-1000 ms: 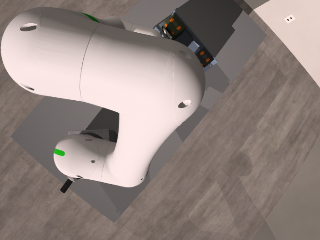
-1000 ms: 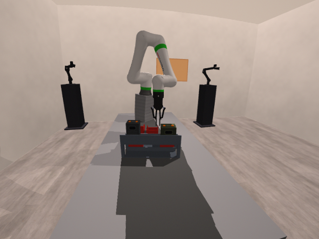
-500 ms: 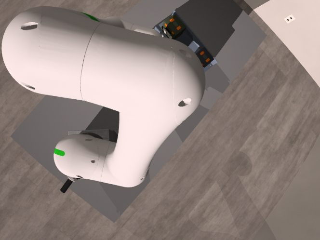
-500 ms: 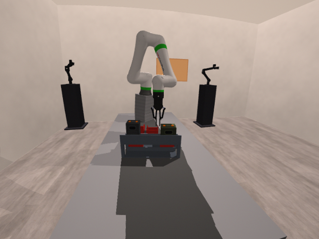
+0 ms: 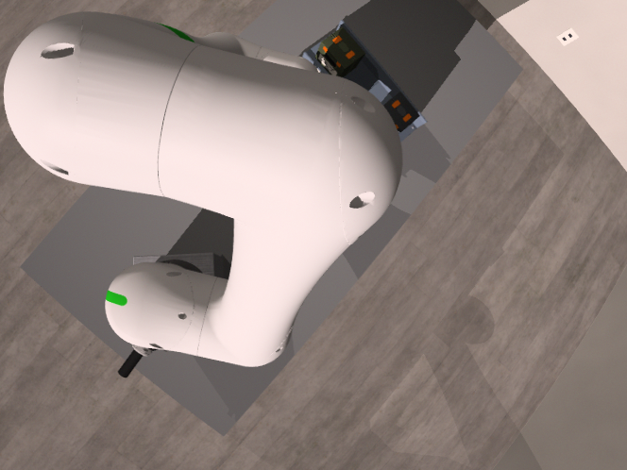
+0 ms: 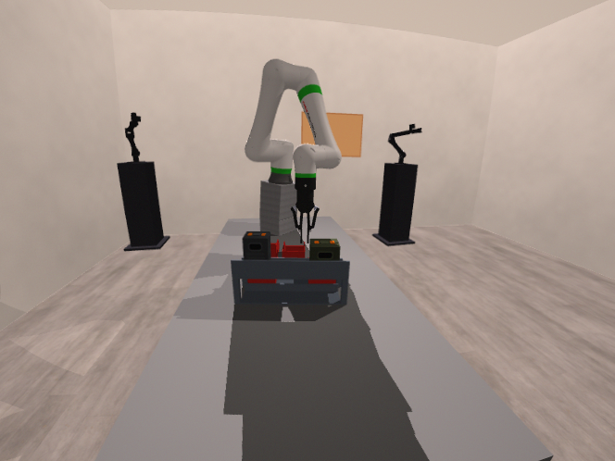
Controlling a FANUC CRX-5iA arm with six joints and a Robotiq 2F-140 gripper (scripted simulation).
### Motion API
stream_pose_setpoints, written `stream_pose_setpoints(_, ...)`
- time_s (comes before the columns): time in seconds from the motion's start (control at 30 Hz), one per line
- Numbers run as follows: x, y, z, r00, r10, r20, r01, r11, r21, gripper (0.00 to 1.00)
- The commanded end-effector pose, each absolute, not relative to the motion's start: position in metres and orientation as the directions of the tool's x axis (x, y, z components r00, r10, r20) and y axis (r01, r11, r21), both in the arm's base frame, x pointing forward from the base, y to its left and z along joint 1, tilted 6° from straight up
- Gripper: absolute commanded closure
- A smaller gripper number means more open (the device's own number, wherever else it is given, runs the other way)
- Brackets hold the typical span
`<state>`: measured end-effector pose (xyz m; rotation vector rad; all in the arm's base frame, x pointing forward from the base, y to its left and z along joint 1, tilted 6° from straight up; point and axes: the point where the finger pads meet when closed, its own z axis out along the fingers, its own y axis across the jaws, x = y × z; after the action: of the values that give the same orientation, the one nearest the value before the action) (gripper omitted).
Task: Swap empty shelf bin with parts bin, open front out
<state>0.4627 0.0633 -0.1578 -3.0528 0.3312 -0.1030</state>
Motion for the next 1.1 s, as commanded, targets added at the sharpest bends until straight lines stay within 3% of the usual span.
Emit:
stream_pose_setpoints(0.0, 0.4632, 0.0633, -0.1572, 0.975, -0.216, 0.06, -0.212, -0.974, -0.076, 0.76)
stream_pose_setpoints(1.07, 0.4637, 0.0636, -0.162, 0.975, -0.216, 0.06, -0.212, -0.974, -0.076, 0.76)
